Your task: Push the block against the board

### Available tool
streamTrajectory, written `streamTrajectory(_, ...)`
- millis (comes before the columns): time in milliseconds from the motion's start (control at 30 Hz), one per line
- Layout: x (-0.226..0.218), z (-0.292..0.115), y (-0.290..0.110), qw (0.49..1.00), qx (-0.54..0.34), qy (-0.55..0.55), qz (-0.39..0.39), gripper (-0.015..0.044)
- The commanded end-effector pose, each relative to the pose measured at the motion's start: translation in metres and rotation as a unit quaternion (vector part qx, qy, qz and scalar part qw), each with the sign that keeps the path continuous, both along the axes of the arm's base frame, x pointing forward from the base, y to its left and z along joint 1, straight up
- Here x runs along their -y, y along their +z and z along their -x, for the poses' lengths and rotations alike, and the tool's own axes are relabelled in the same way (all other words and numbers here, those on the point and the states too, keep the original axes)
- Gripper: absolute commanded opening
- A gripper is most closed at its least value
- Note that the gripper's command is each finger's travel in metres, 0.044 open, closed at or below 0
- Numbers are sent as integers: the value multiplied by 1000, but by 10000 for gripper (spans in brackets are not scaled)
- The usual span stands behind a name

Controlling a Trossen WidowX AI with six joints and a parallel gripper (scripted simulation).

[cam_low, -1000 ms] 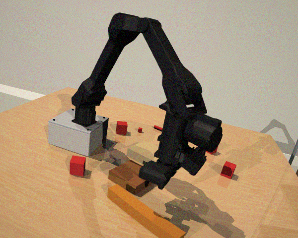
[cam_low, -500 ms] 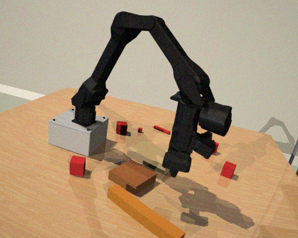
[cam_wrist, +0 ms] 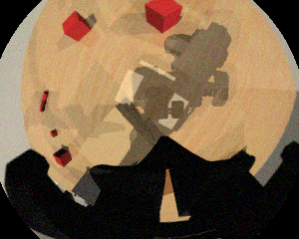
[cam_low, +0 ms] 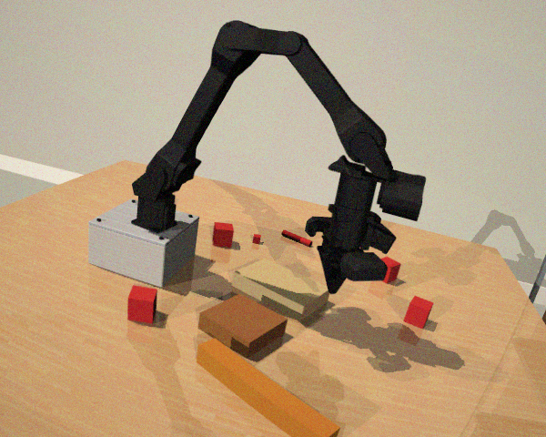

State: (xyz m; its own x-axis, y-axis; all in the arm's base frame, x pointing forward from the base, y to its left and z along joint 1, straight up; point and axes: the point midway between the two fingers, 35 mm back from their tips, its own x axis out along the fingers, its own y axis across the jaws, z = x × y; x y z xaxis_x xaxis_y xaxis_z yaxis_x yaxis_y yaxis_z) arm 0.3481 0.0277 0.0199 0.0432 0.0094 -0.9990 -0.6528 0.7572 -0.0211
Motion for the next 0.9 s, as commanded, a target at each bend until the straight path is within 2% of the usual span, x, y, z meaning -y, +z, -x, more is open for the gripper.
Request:
streamTrajectory(0,-31,12,-2,997,-4,81,4,0)
streamTrajectory(467,-113,56,-2,950,-4,313,9,0)
streamTrajectory(700,-117,59,-2,946,-5,324,10,0)
streamTrajectory(767,-117,57,-15,946,-5,324,10,0)
streamTrajectory(867,-117,56,-54,946,-5,324,10,0)
